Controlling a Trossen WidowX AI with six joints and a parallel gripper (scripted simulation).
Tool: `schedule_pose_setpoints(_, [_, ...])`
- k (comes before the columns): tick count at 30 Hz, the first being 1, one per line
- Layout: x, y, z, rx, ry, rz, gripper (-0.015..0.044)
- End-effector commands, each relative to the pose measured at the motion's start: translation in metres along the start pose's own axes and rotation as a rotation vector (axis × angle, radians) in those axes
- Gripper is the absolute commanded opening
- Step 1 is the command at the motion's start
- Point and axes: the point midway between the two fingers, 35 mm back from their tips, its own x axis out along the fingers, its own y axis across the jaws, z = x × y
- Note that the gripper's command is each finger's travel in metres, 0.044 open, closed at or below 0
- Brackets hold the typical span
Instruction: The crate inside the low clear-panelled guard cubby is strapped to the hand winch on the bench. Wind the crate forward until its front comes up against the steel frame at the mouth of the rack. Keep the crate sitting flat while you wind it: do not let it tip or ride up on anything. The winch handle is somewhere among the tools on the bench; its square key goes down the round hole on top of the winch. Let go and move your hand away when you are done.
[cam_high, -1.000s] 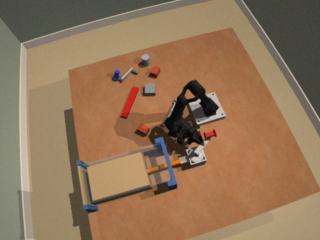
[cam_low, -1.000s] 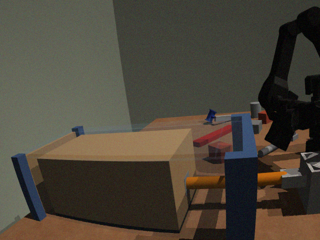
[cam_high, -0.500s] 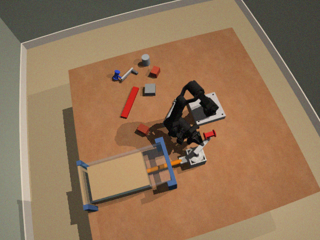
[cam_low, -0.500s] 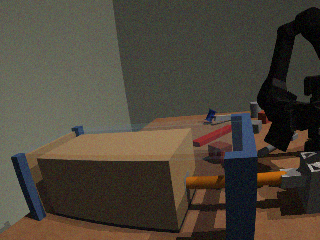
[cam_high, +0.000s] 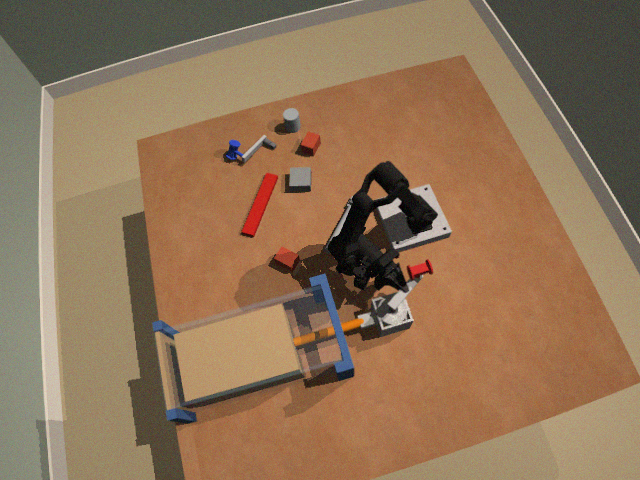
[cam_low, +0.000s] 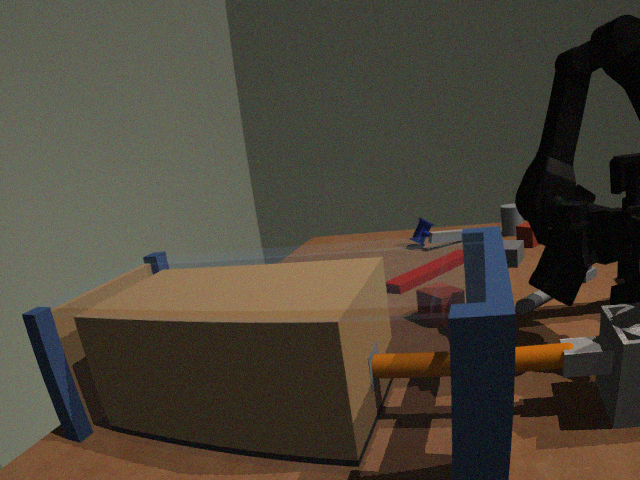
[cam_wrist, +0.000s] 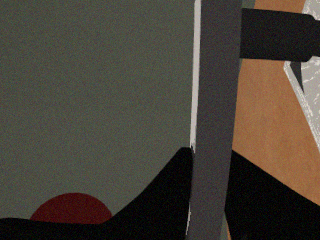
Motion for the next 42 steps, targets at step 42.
schedule_pose_setpoints(42, [0.0012,-0.0073,0.0003,0.009,0.004,0.002,0.0])
